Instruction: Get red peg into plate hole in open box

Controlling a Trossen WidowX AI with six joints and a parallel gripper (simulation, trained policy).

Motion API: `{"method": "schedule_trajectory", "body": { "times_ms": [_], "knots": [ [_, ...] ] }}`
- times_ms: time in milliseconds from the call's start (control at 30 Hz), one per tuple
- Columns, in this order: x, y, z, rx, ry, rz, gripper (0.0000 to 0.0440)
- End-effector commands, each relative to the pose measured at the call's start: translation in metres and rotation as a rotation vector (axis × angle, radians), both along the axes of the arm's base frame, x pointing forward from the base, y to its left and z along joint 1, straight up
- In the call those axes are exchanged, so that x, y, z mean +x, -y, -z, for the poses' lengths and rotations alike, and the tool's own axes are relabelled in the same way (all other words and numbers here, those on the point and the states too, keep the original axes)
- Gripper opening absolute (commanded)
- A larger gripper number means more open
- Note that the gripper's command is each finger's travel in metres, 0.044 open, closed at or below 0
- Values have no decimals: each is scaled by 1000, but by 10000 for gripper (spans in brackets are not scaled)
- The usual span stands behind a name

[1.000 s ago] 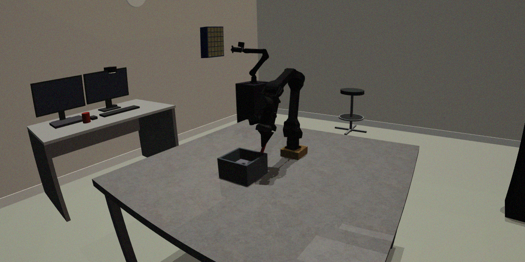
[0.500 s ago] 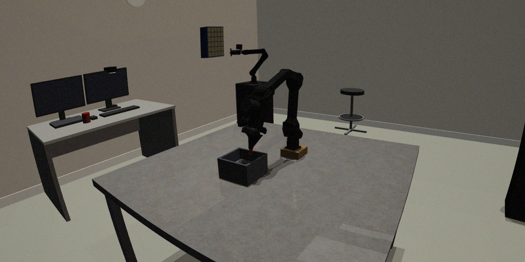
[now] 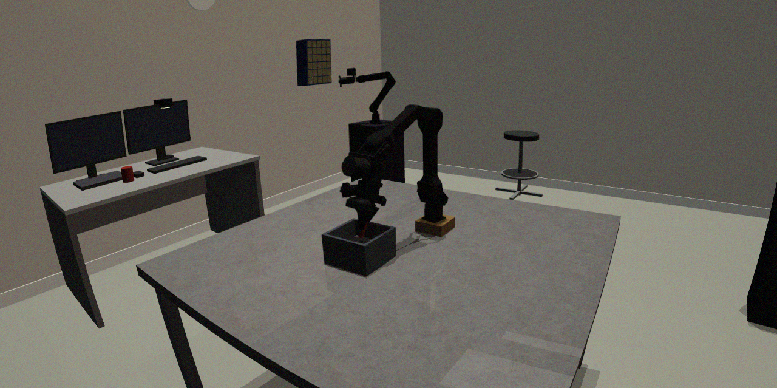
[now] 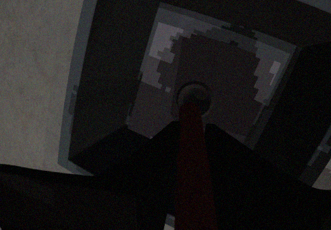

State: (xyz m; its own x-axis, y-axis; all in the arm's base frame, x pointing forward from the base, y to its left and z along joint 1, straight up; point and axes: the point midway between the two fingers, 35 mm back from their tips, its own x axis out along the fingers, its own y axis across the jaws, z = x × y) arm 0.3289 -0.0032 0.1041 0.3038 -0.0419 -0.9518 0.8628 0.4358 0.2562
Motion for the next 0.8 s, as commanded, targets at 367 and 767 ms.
{"method": "schedule_trajectory", "body": {
  "times_ms": [367,767],
  "knots": [
    [11,9,32,-17,-98,-40,162],
    [41,19,27,-28,-87,-66,194]
  ]
}}
